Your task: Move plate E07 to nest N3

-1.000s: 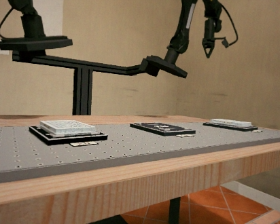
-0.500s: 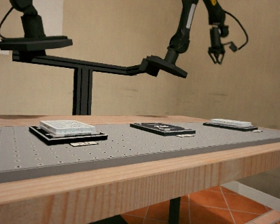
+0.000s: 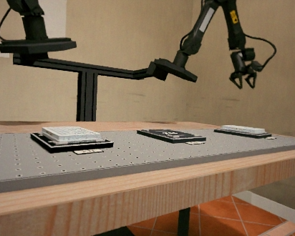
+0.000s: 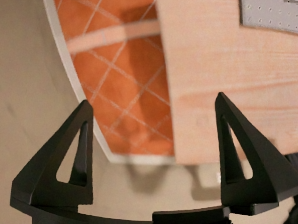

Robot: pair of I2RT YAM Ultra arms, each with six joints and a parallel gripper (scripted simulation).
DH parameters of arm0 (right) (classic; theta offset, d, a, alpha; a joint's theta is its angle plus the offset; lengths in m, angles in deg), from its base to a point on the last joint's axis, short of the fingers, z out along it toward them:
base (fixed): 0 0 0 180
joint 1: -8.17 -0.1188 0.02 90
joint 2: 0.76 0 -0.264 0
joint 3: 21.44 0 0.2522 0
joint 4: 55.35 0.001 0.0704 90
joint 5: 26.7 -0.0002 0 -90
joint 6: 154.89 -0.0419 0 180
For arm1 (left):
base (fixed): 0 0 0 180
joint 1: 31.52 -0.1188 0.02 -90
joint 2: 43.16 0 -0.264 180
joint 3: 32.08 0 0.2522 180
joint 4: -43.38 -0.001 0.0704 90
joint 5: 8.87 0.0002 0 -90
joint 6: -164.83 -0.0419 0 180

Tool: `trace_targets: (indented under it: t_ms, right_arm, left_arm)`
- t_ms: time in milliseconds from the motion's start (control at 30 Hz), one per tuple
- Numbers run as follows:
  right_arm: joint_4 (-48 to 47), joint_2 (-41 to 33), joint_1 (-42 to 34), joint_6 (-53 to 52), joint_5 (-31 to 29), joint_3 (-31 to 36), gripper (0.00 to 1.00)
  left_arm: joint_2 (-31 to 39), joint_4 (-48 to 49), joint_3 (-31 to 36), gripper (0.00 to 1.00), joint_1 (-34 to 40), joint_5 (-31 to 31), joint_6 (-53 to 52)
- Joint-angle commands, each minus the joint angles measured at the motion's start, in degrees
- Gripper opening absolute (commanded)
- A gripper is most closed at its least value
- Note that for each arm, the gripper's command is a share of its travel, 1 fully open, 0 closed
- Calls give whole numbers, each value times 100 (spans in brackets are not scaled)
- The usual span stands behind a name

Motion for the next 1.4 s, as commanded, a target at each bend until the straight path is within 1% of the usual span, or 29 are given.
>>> trace_targets:
  t_ms: [0, 100, 167, 200, 467, 667, 733, 767, 833, 933, 1100, 1233, 1300, 1333, 1367]
  right_arm:
    - [-105, 245, -456, -786, -671, -211, 100]
    - [-166, 421, -938, -1250, -1059, -283, 100]
    - [-166, 421, -938, -1250, -1059, -283, 100]
    - [-218, 502, -1132, -1503, -1297, -311, 100]
    - [-404, 1051, -2693, -3045, -2548, -529, 100]
    - [-599, 1553, -4071, -4445, -3696, -688, 100]
    - [-599, 1553, -4071, -4445, -3696, -688, 100]
    - [-657, 1679, -4397, -4865, -4111, -743, 100]
    - [-807, 1890, -4944, -5559, -4605, -787, 100]
    - [-982, 2202, -5613, -6357, -5308, -879, 100]
    - [-1206, 2695, -6920, -7507, -6373, -1052, 100]
    - [-1373, 3083, -8009, -8384, -7153, -1201, 100]
    - [-1373, 3083, -8009, -8384, -7153, -1201, 100]
    - [-1353, 3242, -8442, -8720, -7523, -1317, 100]
    - [-1428, 3360, -8744, -8943, -7666, -1333, 100]
  left_arm:
    - [-420, 1084, 303, 100, 399, 468, -367]
    - [-784, 1729, 483, 100, 803, 676, -550]
    - [-784, 1729, 483, 100, 803, 676, -550]
    - [-992, 2162, 529, 100, 967, 761, -583]
    - [-1909, 3903, 1119, 100, 2092, 1408, -1198]
    - [-2639, 5239, 1511, 100, 2941, 1871, -1628]
    - [-2639, 5239, 1511, 100, 2941, 1871, -1628]
    - [-2846, 5712, 1575, 100, 3122, 1953, -1593]
    - [-3060, 6113, 1742, 100, 3421, 2159, -1871]
    - [-3376, 6664, 1928, 100, 3758, 2349, -1975]
    - [-3844, 7429, 2152, 100, 4224, 2500, -2008]
    - [-4126, 7831, 2280, 100, 4467, 2541, -1954]
    - [-4126, 7831, 2280, 100, 4467, 2541, -1954]
    - [-4216, 7997, 2311, 100, 4522, 2534, -1893]
    - [-4250, 8036, 2329, 100, 4551, 2539, -1887]
